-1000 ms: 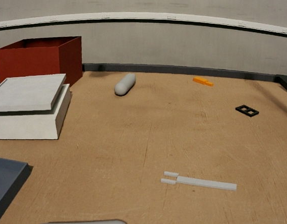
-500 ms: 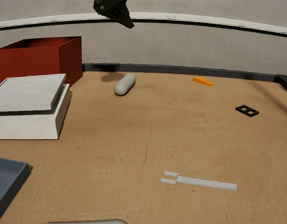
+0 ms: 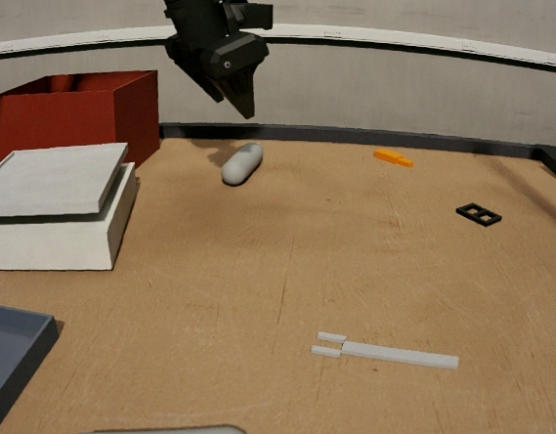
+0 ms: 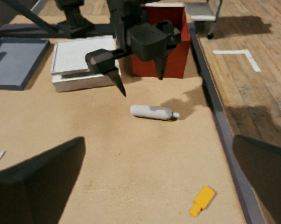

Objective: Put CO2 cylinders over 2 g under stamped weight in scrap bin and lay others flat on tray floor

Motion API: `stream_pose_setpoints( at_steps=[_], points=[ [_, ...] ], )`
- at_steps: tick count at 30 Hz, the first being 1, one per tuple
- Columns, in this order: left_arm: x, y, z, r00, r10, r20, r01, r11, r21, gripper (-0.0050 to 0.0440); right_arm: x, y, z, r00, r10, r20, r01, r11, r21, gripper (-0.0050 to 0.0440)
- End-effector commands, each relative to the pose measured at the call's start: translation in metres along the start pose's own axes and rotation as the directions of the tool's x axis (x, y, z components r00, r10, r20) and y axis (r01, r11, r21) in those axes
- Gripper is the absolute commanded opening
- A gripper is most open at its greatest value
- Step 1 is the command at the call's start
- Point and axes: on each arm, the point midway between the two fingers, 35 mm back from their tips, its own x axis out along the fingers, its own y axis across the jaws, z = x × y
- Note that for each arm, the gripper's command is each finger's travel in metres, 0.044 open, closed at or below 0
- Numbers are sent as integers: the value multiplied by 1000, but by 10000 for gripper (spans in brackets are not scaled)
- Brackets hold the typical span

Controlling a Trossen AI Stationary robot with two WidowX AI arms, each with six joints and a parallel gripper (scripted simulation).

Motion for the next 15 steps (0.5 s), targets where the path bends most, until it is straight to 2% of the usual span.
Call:
stream_pose_setpoints(
  at_steps=[1, 15],
  points=[
    [-3, 3, 8, 1000, -4, 7, 4, 999, -43, 440, -3, 0, 6, 1000, 0, 17, 0, 1000, -1, 440],
    [0, 2, 4, 1000, -1, -4, 1, 999, -41, 440, -3, 0, 6, 1000, 0, 17, 0, 1000, -1, 440]
  ],
)
